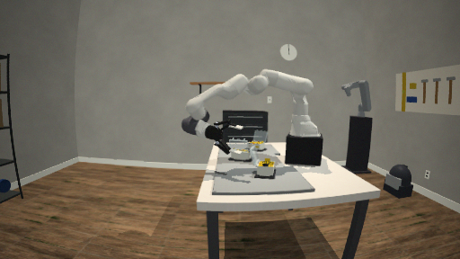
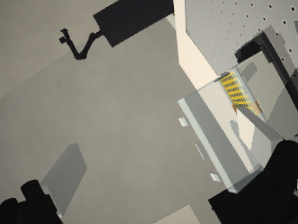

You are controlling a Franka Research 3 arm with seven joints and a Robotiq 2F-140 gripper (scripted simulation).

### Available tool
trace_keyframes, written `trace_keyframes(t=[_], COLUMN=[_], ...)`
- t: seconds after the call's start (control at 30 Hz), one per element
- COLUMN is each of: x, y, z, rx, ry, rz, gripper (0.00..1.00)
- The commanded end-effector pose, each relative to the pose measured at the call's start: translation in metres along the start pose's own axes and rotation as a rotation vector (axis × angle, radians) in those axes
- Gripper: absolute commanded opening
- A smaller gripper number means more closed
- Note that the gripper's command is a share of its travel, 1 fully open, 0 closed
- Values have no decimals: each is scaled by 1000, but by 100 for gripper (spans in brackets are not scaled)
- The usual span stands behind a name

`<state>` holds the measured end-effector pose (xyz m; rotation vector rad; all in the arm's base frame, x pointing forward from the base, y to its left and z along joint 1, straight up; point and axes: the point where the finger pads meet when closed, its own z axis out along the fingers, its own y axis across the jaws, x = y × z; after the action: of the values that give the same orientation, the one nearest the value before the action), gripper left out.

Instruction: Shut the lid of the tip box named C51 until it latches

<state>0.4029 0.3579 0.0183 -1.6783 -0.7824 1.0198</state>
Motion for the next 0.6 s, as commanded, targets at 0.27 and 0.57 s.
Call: trace_keyframes(t=[0.27,0.57], x=[0,1], y=[0,-5], z=[0,0], rx=[0,-22], ry=[0,5], rz=[0,24], gripper=[100,100])
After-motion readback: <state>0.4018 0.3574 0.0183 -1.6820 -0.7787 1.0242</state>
